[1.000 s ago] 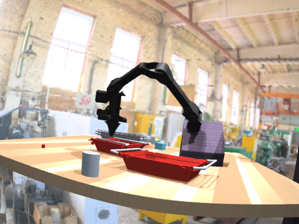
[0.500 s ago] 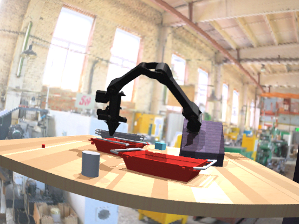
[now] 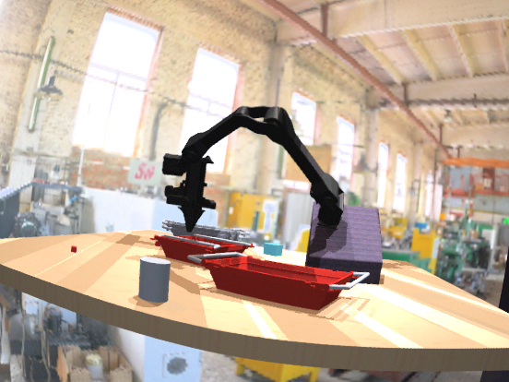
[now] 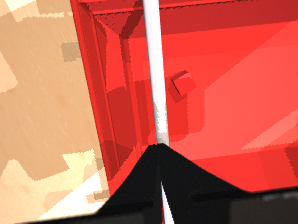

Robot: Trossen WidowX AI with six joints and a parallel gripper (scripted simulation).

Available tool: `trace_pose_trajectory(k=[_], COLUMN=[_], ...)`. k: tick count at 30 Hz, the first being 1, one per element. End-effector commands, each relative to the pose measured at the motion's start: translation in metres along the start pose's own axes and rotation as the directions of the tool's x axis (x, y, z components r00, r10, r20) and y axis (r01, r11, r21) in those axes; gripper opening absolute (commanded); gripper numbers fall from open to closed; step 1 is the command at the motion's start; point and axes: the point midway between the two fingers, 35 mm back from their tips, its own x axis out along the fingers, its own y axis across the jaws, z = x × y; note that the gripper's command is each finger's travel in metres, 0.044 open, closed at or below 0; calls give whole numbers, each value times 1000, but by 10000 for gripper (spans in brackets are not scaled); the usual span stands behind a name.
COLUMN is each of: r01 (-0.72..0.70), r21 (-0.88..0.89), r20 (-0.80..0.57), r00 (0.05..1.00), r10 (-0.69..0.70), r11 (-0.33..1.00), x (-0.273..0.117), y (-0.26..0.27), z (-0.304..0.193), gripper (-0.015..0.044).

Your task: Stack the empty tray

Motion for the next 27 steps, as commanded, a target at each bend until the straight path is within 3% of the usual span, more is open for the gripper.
trace_pose_trajectory(k=[1,25,27], r01=[0,0,0], r21=[0,0,0], r20=[0,0,0], r00=[1000,1000,1000], r10=[0,0,0], r11=[1000,1000,1000], x=[0,0,0], y=[0,0,0], z=[0,0,0], gripper=[0,0,53])
